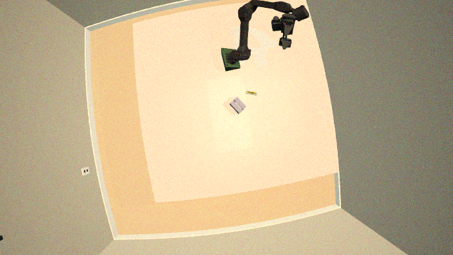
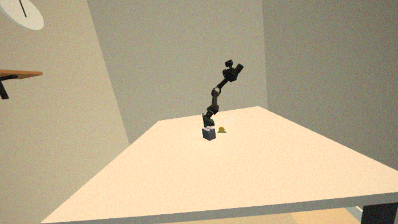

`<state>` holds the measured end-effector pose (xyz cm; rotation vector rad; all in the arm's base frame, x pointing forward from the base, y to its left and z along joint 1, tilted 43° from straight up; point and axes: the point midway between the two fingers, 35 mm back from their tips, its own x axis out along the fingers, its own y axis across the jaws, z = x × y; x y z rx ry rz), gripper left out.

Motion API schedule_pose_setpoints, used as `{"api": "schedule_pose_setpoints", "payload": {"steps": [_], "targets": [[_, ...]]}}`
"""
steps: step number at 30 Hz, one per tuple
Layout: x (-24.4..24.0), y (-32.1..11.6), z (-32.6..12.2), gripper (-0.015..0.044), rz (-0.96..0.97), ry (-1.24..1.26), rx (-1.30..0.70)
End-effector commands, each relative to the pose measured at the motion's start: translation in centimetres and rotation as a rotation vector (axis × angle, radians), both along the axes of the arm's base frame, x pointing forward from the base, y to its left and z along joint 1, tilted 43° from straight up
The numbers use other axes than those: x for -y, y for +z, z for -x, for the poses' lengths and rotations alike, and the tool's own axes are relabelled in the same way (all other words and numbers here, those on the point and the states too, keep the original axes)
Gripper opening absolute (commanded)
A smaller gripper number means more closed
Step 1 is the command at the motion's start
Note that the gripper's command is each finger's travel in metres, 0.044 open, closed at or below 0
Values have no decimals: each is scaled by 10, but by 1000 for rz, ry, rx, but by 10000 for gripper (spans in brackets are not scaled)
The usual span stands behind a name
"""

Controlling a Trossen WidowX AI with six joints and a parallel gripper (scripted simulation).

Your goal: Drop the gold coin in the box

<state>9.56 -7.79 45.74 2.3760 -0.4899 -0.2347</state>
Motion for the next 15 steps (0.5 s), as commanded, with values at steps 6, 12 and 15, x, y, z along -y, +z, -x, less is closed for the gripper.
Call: {"api": "schedule_pose_setpoints", "payload": {"steps": [6, 12, 15], "targets": [[-34, -31, -53, 242, 448, 158, -346], [-58, -69, -93, 161, 839, 363, -625], [-66, -87, -106, 161, 995, 464, -724]]}}
